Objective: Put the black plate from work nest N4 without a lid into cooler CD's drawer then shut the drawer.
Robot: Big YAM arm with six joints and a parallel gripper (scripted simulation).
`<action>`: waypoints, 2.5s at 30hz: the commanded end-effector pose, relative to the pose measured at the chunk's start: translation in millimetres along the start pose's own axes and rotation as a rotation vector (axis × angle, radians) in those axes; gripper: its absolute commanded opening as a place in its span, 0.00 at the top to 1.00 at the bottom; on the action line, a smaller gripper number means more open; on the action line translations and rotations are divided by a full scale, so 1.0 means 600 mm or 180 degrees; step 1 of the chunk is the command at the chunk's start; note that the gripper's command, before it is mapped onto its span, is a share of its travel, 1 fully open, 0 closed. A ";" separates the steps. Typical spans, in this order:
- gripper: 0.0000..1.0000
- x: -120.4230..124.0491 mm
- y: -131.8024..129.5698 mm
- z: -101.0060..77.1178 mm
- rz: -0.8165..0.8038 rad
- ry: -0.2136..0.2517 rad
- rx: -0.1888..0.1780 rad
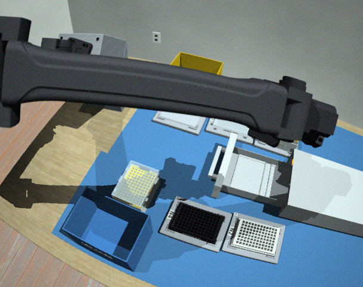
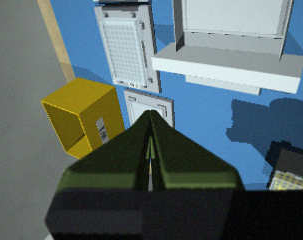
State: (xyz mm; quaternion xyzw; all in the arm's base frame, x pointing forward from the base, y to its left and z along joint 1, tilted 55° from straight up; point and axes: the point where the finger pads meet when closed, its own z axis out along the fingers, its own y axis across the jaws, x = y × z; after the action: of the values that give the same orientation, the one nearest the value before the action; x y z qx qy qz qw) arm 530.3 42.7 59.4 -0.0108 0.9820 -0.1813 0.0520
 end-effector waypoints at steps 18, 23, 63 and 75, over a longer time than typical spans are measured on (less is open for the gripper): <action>1.00 0.133 0.043 0.015 -0.0123 -0.0152 0.1060; 1.00 0.181 0.041 0.031 -0.0239 -0.0190 0.1459; 0.00 0.183 -0.088 0.023 -0.0233 -0.0291 0.1804; 0.00 0.140 -0.166 0.007 -0.0186 -0.0349 0.1803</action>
State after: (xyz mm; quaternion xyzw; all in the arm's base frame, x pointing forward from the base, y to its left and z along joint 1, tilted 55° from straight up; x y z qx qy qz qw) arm 433.7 -44.3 67.1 -0.0312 0.8887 -0.4478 0.0935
